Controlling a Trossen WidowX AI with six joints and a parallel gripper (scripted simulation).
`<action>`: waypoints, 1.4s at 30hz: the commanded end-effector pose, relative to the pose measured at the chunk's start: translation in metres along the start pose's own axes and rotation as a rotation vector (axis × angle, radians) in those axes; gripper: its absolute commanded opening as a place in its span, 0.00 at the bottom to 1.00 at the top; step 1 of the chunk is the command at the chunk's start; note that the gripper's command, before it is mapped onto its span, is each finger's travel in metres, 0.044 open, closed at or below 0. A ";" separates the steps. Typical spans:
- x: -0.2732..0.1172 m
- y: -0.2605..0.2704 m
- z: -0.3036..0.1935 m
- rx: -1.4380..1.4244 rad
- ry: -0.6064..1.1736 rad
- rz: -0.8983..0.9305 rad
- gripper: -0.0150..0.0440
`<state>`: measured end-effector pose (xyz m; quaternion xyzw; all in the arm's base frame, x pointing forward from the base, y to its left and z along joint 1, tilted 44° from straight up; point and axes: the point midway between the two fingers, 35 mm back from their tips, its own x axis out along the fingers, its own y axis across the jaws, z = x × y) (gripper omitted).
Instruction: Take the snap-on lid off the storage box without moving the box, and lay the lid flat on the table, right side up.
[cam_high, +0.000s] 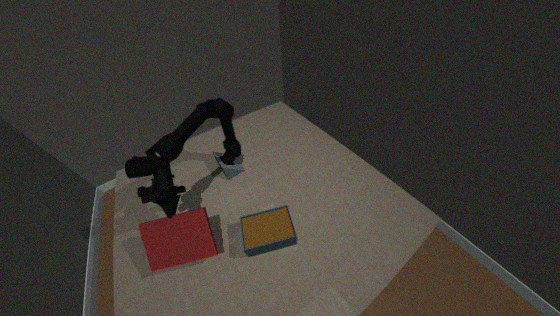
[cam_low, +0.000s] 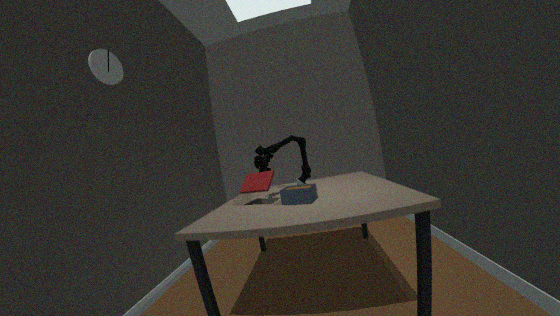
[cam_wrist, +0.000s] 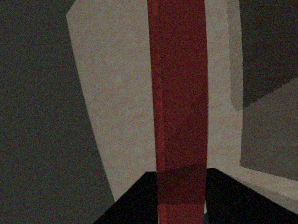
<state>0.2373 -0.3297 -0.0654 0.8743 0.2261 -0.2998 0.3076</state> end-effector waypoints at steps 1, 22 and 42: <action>0.002 0.000 -0.001 0.000 0.005 0.010 0.25; 0.012 -0.013 -0.001 0.000 0.005 0.010 0.25; 0.023 -0.025 -0.001 0.000 0.006 0.010 0.25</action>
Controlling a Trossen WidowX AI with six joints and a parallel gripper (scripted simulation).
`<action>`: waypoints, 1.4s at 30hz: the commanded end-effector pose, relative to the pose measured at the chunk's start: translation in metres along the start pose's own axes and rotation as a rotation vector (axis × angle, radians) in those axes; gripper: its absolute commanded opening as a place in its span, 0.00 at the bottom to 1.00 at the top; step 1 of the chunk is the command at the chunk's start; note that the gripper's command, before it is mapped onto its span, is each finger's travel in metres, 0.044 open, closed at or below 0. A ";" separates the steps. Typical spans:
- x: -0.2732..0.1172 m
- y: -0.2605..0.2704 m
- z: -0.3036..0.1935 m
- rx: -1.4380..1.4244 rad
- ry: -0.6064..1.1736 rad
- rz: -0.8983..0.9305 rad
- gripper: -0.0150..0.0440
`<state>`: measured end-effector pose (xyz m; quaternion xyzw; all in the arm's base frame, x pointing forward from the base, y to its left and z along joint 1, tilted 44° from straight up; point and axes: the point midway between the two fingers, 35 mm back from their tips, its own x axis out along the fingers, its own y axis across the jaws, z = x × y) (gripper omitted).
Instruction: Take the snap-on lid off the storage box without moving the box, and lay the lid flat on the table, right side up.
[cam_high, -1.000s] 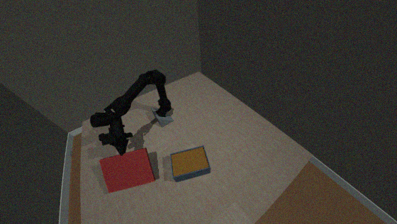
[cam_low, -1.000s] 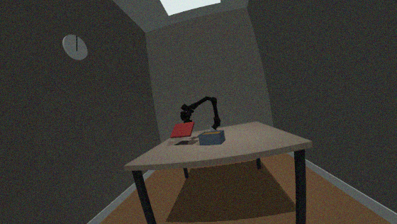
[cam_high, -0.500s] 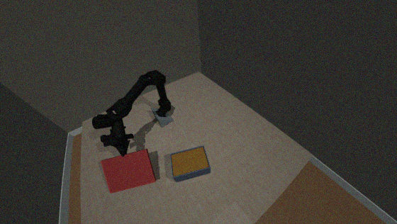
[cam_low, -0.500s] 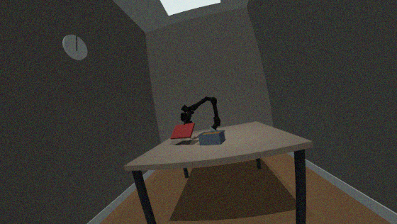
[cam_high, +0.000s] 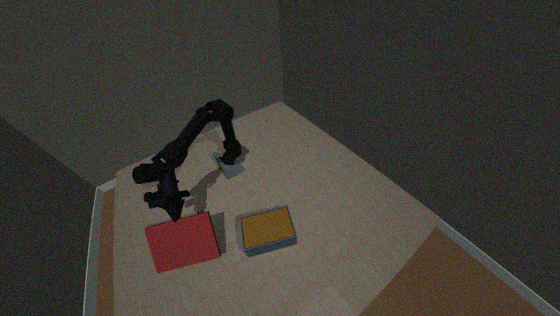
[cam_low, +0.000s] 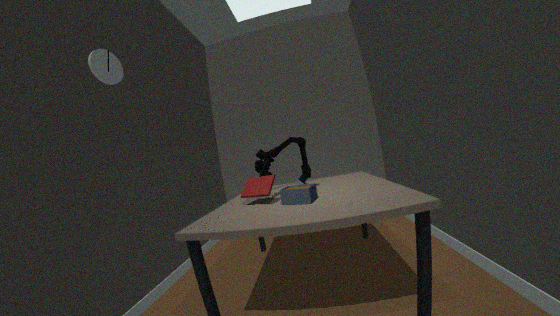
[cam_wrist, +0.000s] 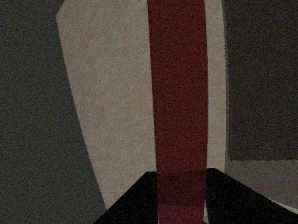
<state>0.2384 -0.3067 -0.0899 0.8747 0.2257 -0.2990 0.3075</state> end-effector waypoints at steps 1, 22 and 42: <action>0.002 0.000 0.000 0.000 0.004 0.009 0.25; 0.013 -0.013 -0.001 0.000 0.005 0.009 0.25; 0.023 -0.025 -0.001 0.000 0.005 0.009 0.25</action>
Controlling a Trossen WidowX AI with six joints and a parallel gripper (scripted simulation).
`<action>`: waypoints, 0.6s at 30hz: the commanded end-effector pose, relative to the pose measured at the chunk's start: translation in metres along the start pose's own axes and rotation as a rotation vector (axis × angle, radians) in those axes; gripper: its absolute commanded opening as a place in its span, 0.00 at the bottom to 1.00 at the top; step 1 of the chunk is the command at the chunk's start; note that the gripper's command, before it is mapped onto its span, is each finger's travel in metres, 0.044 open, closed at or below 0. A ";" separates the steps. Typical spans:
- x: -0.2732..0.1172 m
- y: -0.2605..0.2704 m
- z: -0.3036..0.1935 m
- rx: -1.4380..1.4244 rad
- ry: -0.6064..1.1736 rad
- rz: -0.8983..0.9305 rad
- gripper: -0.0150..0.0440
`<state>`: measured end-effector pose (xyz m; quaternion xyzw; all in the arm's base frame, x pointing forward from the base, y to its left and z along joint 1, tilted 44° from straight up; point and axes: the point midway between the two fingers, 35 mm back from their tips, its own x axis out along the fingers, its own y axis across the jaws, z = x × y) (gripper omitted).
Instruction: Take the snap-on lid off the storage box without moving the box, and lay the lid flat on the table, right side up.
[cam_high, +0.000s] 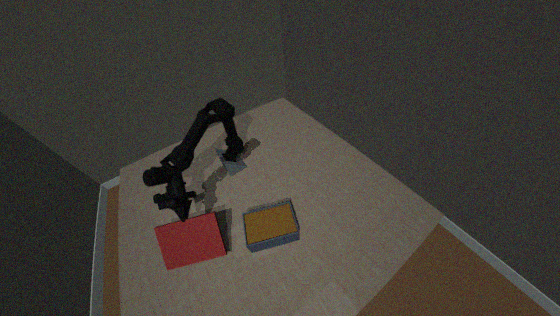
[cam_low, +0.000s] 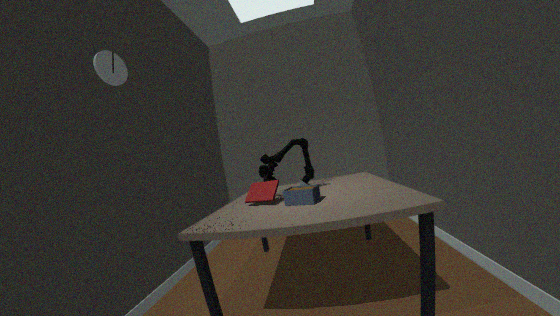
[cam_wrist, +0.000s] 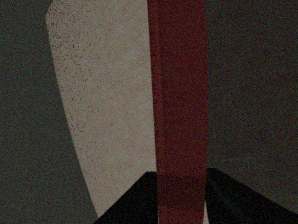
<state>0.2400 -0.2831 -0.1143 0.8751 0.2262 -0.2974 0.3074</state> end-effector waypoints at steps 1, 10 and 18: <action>0.001 0.000 0.000 0.000 0.002 0.009 0.25; 0.006 -0.006 0.000 0.000 0.002 0.009 0.25; 0.010 -0.011 0.000 0.000 0.002 0.009 0.25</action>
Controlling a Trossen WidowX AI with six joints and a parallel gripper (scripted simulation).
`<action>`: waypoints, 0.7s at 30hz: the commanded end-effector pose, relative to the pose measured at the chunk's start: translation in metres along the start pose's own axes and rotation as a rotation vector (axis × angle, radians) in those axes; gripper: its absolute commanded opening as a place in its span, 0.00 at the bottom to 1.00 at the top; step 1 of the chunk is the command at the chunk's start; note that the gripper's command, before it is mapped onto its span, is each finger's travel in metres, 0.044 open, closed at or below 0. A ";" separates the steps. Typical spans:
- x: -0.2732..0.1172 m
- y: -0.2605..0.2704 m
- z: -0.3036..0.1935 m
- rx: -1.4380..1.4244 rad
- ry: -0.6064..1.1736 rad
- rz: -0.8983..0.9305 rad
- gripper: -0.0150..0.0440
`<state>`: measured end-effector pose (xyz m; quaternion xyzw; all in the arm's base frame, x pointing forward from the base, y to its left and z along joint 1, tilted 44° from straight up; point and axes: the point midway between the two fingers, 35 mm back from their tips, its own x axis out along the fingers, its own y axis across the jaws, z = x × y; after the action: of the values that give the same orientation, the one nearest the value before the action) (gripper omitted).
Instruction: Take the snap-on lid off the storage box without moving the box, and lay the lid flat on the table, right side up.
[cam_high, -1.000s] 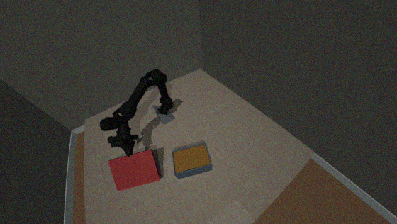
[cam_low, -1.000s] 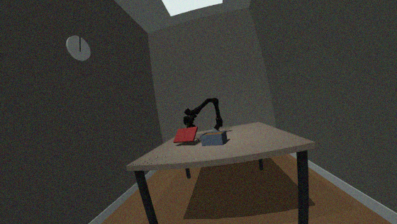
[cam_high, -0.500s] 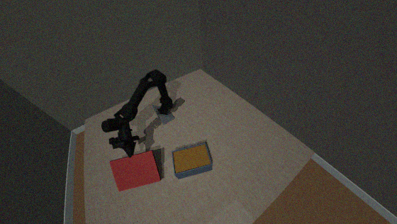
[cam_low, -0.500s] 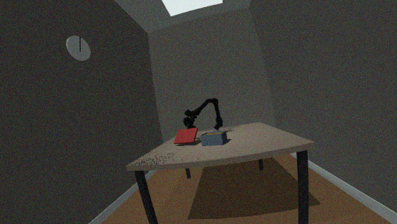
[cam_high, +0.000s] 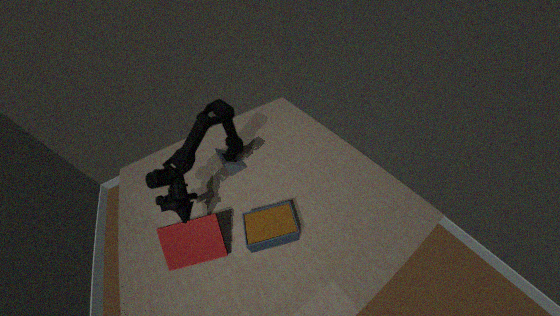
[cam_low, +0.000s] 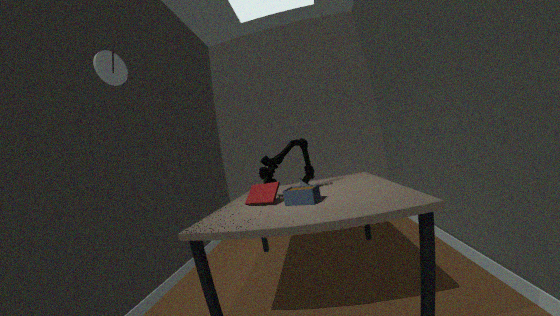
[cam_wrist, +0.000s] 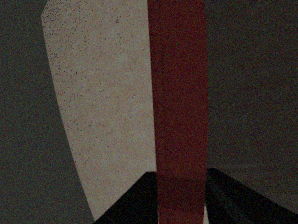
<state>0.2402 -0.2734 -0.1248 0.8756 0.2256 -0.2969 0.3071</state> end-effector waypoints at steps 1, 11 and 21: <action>0.002 0.000 0.000 0.000 0.001 0.007 0.25; 0.007 -0.007 0.000 0.000 0.001 0.007 0.25; 0.012 -0.013 0.000 0.000 0.002 0.008 0.25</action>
<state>0.2416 -0.2642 -0.1356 0.8749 0.2235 -0.2949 0.3124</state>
